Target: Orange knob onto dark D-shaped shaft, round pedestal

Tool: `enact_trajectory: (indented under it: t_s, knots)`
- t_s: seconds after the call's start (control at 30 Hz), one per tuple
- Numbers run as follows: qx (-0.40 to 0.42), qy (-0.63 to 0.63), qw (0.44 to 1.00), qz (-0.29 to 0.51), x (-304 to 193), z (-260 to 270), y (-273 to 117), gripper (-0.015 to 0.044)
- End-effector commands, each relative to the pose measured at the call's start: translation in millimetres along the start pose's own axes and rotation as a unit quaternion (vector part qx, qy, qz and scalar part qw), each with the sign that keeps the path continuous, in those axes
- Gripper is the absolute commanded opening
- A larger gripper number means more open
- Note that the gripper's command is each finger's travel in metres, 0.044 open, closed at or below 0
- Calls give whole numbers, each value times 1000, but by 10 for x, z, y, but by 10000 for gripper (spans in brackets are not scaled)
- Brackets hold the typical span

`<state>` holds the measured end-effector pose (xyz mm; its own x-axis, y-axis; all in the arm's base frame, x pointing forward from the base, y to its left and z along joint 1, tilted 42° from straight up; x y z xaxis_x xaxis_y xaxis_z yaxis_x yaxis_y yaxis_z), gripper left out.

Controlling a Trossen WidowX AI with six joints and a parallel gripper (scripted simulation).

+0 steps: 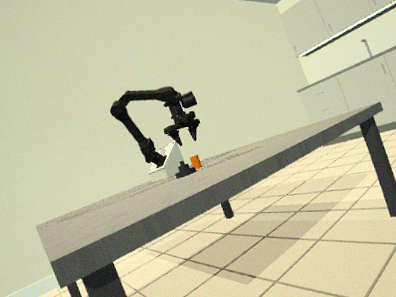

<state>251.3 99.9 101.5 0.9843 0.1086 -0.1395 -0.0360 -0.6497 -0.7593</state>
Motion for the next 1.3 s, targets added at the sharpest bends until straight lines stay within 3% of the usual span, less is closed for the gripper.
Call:
enact_trajectory:
  t_s: [0.0,0.2,0.3,0.53,1.27]
  knots:
    - [-3,43,999,-1,-6,1,8,440]
    - [-3,43,999,-1,15,-7,29,440]
    - [-3,43,999,-1,16,-10,313,440]
    - [-4,43,999,-1,14,-13,478,440]
    - [-3,43,999,-2,37,-11,792,440]
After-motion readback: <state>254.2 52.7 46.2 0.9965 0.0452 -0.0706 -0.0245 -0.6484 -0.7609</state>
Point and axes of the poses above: the point midway between the two fingers, 35 mm back from their tips, its own y axis out along the fingers, its own z axis across the jaws, x = y × z, the point moved 8 cm from there along -y, back along the fingers, and after that the axes turned 12 degrees about -y, right-handed, at the moved point
